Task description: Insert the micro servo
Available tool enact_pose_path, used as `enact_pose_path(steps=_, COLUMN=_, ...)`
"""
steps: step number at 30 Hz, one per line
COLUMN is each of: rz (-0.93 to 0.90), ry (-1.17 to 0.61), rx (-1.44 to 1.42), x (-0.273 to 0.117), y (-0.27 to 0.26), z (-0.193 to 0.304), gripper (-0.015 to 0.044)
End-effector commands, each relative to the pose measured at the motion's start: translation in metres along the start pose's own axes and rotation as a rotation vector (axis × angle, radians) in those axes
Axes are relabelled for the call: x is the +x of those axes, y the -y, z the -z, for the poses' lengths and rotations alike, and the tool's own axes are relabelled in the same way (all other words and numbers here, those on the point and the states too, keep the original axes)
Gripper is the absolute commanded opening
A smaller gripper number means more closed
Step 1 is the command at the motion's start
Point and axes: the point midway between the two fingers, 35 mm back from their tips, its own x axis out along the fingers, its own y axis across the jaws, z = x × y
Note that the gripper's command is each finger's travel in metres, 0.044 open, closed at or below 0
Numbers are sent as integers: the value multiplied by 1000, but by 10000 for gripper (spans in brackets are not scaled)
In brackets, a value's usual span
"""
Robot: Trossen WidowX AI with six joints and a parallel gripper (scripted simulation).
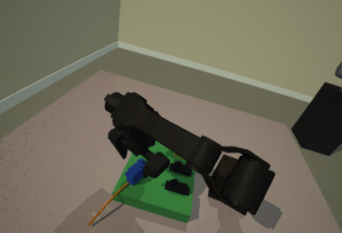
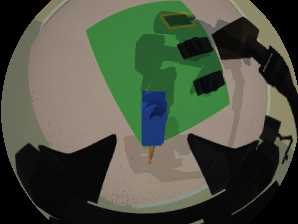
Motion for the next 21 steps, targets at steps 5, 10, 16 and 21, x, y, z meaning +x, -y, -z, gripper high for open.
enact_pose_path(steps=5, rz=-3, ry=-4, rx=0, x=11, y=1, z=1, gripper=440)
enact_pose_path(steps=10, rz=-3, ry=-5, rx=0, x=18, y=1, z=1, gripper=440)
enact_pose_path(steps=16, rz=-3, ry=-5, rx=0, x=18, y=1, z=1, gripper=309)
enact_pose_path(steps=21, rz=-3, ry=-5, rx=0, x=18, y=1, z=1, gripper=177)
